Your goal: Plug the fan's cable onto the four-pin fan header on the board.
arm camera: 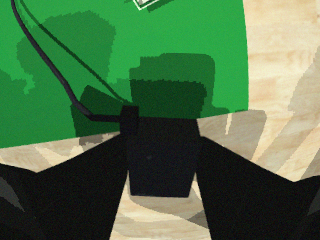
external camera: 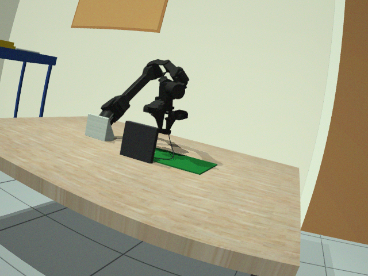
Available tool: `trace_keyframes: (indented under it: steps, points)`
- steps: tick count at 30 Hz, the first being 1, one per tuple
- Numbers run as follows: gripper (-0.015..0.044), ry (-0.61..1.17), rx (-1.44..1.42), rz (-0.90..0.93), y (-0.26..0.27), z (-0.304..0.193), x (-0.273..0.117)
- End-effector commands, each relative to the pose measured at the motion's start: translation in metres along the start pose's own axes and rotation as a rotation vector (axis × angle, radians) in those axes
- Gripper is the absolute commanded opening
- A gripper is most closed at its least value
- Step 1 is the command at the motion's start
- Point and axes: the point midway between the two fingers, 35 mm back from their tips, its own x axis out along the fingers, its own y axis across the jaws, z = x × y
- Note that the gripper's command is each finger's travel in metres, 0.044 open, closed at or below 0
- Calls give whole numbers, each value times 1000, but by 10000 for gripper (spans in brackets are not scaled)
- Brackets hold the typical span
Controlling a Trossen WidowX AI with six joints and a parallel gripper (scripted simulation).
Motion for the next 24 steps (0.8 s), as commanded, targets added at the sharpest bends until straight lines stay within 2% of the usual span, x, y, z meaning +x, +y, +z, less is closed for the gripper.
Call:
trace_keyframes:
  steps: [1,24]
  points:
    - [0,-33,-106,-10,12,-1,-1]
    - [0,-208,-711,-87,83,-7,1]
